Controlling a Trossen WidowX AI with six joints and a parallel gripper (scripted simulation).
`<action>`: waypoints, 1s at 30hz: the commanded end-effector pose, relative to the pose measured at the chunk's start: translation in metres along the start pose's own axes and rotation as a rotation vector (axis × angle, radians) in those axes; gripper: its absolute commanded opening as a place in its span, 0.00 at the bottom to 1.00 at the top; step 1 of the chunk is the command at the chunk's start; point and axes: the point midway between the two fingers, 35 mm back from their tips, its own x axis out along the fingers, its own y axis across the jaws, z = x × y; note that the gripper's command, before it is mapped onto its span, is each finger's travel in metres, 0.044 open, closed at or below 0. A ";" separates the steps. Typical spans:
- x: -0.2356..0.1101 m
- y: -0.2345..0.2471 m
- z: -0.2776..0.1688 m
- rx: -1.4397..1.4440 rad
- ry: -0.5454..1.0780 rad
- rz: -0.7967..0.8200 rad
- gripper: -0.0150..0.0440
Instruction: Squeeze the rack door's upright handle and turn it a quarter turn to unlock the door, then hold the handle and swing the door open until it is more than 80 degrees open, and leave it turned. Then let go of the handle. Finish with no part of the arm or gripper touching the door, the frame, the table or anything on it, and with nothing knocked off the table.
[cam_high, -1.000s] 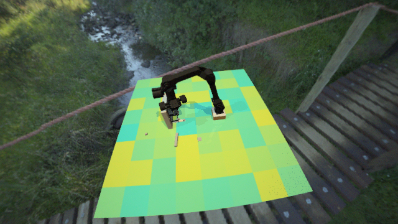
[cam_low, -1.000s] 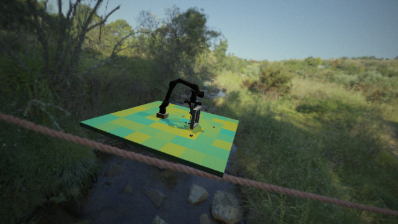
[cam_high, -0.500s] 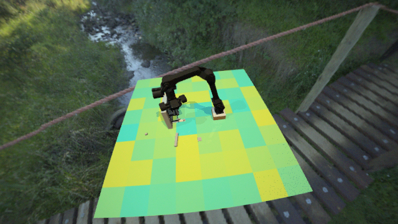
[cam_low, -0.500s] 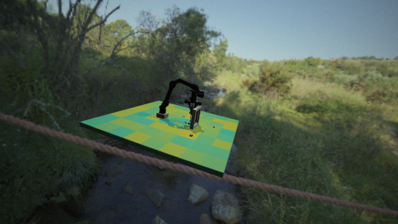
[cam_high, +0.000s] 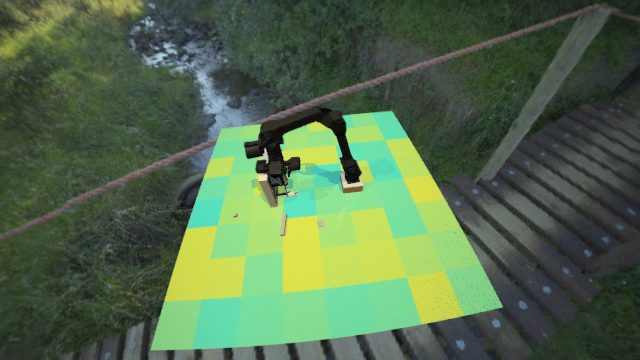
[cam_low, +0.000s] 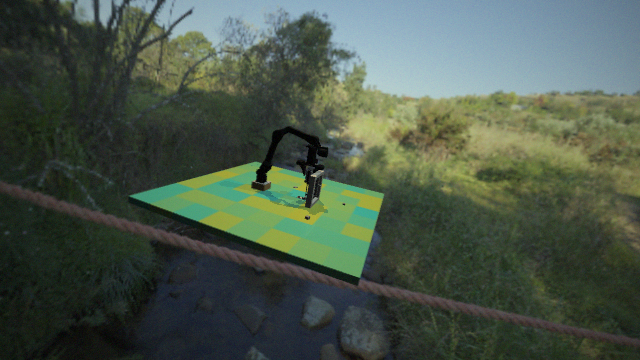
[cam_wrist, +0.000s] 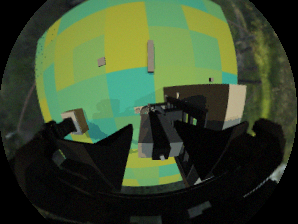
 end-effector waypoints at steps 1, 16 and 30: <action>0.000 0.000 -0.001 0.215 0.005 -0.002 0.76; 0.001 0.000 -0.001 0.959 0.003 -0.003 0.76; 0.001 0.000 -0.001 1.652 0.002 -0.005 0.76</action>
